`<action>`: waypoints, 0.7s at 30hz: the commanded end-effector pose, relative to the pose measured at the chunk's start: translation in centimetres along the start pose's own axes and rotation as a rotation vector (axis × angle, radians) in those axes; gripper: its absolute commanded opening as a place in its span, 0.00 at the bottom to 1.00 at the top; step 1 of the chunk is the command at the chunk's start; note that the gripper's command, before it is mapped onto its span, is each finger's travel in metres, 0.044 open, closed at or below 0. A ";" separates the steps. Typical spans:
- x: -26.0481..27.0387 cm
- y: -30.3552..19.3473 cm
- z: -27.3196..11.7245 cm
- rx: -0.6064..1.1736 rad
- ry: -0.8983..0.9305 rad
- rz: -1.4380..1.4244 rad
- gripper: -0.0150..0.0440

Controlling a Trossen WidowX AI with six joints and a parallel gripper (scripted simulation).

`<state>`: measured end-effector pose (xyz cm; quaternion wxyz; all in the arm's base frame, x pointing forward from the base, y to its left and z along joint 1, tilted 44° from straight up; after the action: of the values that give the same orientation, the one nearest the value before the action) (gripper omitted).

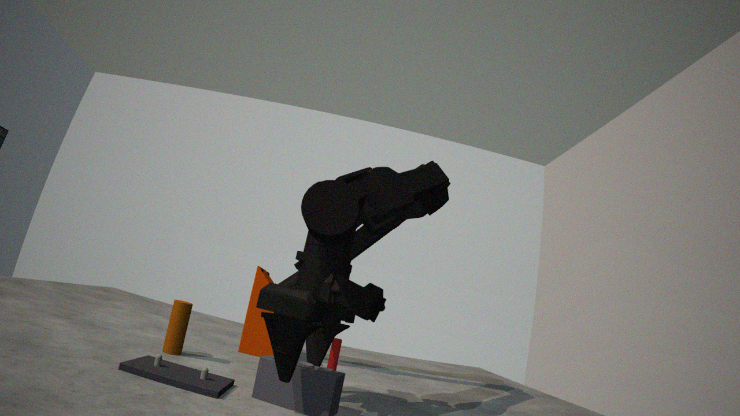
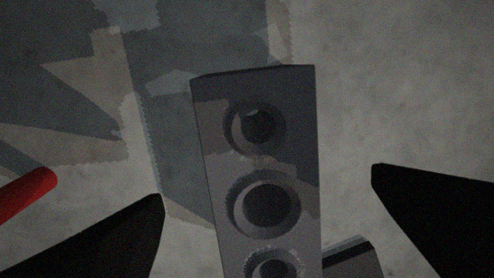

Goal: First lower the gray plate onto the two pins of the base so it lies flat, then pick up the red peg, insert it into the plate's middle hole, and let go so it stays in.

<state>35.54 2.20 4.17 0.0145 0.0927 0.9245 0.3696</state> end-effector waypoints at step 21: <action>0.3 0.1 3.0 -0.010 0.001 0.008 0.87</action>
<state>35.60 4.33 2.10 0.0133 0.0925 0.9238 0.3712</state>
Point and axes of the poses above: the point midway between the two fingers, 35 mm back from their tips, its own z axis out along the fingers, its own x axis across the jaws, y = z × x, the point moved 3 cm from there along -z, back along the fingers, and after that the axes turned 14 degrees about -z, right-handed, at the moved point
